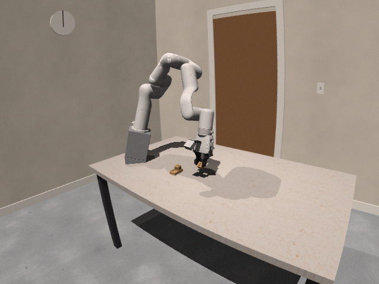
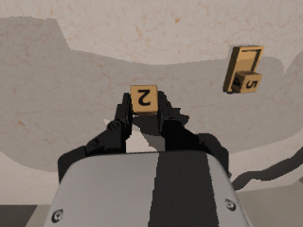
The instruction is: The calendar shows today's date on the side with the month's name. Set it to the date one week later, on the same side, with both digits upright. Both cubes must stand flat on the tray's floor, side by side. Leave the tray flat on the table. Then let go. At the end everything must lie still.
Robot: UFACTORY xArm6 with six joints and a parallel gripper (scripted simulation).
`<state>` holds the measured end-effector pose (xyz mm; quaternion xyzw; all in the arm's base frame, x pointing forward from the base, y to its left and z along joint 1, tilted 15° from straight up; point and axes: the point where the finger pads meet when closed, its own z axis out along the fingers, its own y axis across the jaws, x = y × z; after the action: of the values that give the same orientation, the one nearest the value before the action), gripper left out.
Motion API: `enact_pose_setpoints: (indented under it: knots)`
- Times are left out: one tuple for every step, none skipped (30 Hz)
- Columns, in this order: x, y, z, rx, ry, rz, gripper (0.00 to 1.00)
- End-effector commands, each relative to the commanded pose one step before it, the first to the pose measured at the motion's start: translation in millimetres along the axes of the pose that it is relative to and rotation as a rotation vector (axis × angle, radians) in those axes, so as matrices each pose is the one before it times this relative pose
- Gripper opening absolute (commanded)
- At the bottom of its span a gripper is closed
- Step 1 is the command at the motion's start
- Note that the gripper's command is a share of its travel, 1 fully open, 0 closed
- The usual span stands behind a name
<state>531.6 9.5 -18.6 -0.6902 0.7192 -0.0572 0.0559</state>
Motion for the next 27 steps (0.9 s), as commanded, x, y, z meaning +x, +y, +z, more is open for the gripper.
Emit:
enact_pose_setpoints:
  knots:
    - [3.47, -2.11, -1.80, 0.00321, -0.03427, -0.00176, 0.27]
    - [0.56, 0.00, -0.07, 0.00000, 0.00000, 0.00000, 0.27]
    - [0.09, 0.00, -0.01, 0.00000, 0.00000, 0.00000, 0.27]
    - [0.01, 0.00, 0.00, -0.00004, -0.00008, 0.00001, 0.27]
    - [0.06, 0.02, 0.01, -0.00025, -0.00050, 0.00004, 0.27]
    - [0.16, 0.06, 0.03, -0.00063, -0.00128, 0.00011, 0.27]
    - [0.28, 0.11, 0.06, -0.00112, -0.00233, 0.00020, 0.27]
    - [0.42, 0.16, 0.09, -0.00167, -0.00359, 0.00029, 0.27]
    - [0.55, 0.22, 0.11, -0.00222, -0.00502, 0.00038, 0.27]
    - [0.00, 0.00, 0.00, 0.00000, 0.00000, 0.00000, 0.27]
    - [0.00, 0.00, 0.00, 0.00000, 0.00000, 0.00000, 0.27]
    - [0.66, 0.27, 0.14, -0.00270, -0.00658, 0.00046, 0.27]
    - [0.73, 0.32, 0.16, -0.00307, -0.00822, 0.00050, 0.27]
    - [0.77, 0.36, 0.17, -0.00327, -0.00991, 0.00051, 0.27]
    - [0.76, 0.37, 0.17, -0.00328, -0.01158, 0.00048, 0.27]
    - [0.69, 0.37, 0.16, -0.00307, -0.01318, 0.00040, 0.27]
    - [0.59, 0.34, 0.15, -0.00264, -0.01465, 0.00028, 0.27]
    - [0.45, 0.29, 0.12, -0.00202, -0.01591, 0.00013, 0.27]
    - [0.28, 0.21, 0.09, -0.00123, -0.01689, -0.00006, 0.27]
    - [0.10, 0.10, 0.05, -0.00033, -0.01754, -0.00026, 0.27]
    - [-0.07, -0.01, 0.02, 0.00060, -0.01782, -0.00047, 0.27]
    - [-0.23, -0.13, -0.01, 0.00151, -0.01769, -0.00065, 0.27]
    - [-0.35, -0.24, -0.04, 0.00230, -0.01715, -0.00081, 0.27]
    - [-0.45, -0.34, -0.07, 0.00292, -0.01620, -0.00093, 0.27]
    - [-0.50, -0.40, -0.08, 0.00332, -0.01490, -0.00099, 0.27]
    - [-0.51, -0.44, -0.09, 0.00347, -0.01330, -0.00100, 0.27]
    - [0.00, 0.00, 0.00, 0.00000, 0.00000, 0.00000, 0.27]
